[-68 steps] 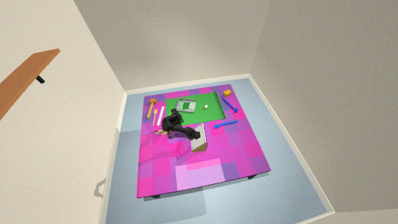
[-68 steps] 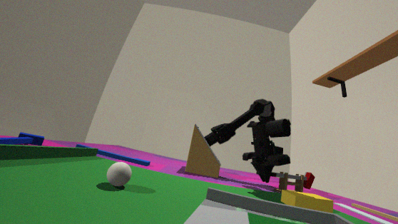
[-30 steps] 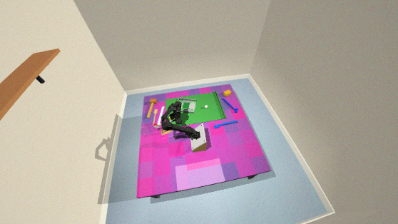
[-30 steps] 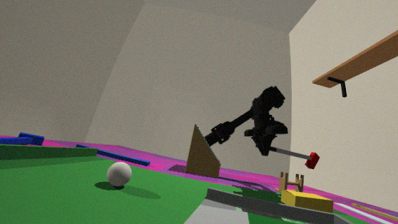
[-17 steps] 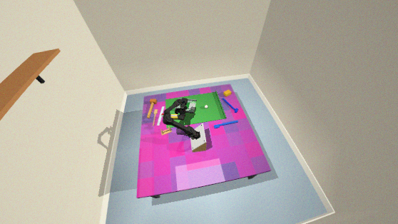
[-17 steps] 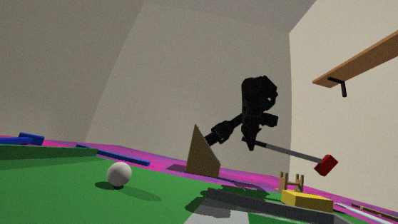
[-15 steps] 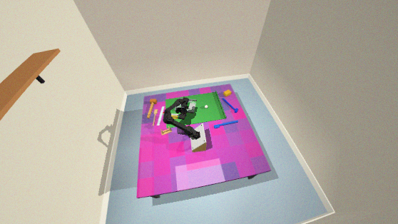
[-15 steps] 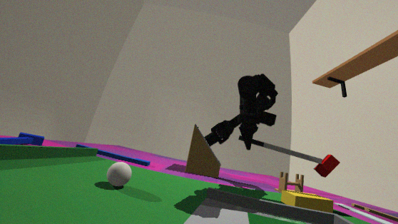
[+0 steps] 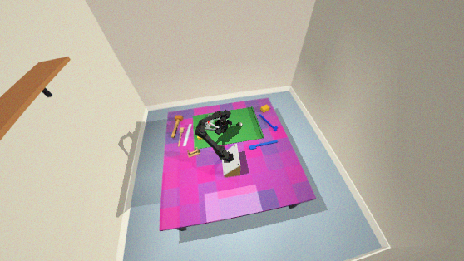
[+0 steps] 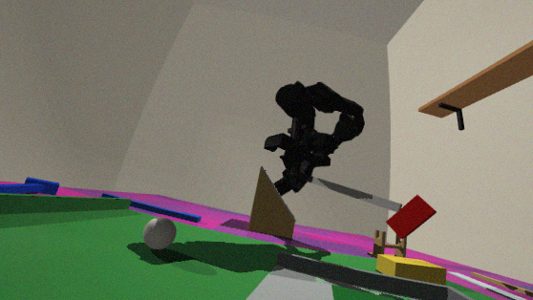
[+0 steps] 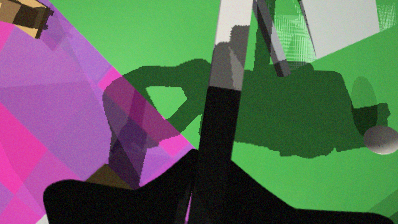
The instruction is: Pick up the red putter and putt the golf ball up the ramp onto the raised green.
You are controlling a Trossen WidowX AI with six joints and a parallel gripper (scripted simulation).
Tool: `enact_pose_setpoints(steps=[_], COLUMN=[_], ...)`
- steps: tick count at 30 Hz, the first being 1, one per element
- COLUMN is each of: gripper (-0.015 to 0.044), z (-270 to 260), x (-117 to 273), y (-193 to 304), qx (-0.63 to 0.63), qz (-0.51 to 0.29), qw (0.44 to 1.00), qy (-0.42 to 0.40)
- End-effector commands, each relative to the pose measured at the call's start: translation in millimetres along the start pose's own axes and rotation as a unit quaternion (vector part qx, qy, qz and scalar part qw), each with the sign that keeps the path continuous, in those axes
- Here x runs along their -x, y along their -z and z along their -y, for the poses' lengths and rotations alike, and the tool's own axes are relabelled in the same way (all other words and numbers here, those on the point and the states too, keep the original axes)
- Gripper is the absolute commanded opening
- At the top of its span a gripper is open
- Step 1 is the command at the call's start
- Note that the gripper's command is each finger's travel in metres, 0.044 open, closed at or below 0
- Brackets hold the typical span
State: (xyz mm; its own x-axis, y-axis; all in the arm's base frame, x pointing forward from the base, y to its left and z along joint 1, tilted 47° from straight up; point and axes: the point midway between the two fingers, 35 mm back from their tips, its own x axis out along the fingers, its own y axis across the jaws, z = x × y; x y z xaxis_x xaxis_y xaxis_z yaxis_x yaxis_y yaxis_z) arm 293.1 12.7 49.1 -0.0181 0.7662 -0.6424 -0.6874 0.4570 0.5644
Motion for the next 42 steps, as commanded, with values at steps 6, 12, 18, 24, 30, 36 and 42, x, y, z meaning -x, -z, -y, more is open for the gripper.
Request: enact_pose_setpoints(steps=[6, 12, 18, 24, 30, 36, 42], gripper=[0.0000, 0.0000, 0.0000, 0.0000, 0.0000, 0.0000, 0.0000], z=[47.6, 73.2, 95.0, 112.6, 118.7, 119.8, 120.2], x=[12.4, 16.5, 18.7, 18.5, 17.6, 4.1, -21.8], y=[38.8, 70.1, 104.4, 141.0, 156.6, 157.0, 158.1], qx=[-0.153, -0.252, -0.348, -0.440, -0.477, -0.477, -0.477], qz=[-0.003, -0.006, -0.007, -0.008, -0.008, -0.007, -0.007], qw=[0.988, 0.967, 0.937, 0.897, 0.878, 0.878, 0.879], qy=[0.020, 0.026, 0.029, 0.030, 0.029, 0.029, 0.028])
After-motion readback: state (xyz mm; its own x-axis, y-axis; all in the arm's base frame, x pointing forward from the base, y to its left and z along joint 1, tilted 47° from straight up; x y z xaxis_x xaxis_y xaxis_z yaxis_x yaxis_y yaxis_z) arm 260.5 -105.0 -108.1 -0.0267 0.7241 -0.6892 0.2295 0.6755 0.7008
